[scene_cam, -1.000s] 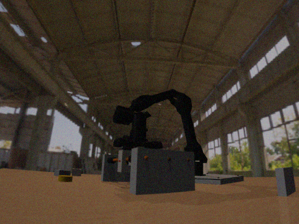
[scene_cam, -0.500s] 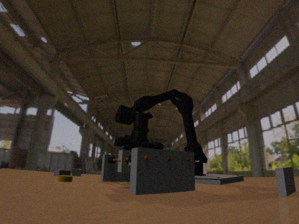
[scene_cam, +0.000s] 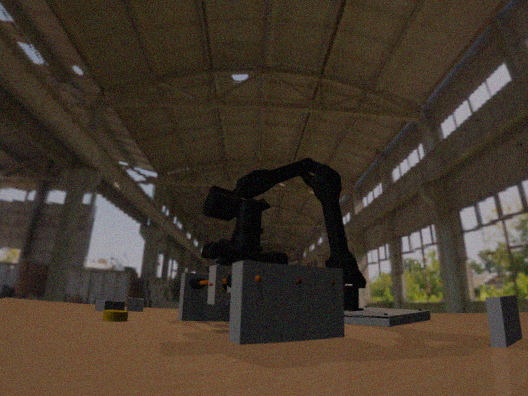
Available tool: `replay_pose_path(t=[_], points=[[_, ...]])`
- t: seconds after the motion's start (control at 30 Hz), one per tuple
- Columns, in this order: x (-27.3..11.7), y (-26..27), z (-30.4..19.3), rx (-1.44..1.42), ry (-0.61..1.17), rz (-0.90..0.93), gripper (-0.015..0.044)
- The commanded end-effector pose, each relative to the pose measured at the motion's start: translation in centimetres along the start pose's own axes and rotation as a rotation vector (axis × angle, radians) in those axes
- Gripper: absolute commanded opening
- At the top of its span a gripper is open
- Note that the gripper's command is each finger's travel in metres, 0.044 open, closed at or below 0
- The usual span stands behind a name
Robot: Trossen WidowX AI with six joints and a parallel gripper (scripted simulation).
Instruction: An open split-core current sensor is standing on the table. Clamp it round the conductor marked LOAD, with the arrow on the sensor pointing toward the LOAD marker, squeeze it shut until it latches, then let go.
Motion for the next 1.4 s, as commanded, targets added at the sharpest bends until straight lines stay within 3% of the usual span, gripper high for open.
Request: replay_pose_path(t=[0.0,1.0,1.23,1.37], points=[[-0.02,0.01,0.00,0.000,0.000,0.000,0.0254],[-0.02,0.01,0.00,0.000,0.000,0.000,0.0254],[-0.02,0.01,0.00,0.000,0.000,0.000,0.0438],[-0.02,0.01,0.00,0.000,0.000,0.000,0.0440]])
Point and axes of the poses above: the point midway between the two fingers, 35 mm back from their tips, its own x axis out along the fingers, its own y axis across the jaws, z = x × y, the point moved 6 cm from there along -x, back along the fingers, and after that the axes turned 13 degrees about x, right-handed, at the moved point
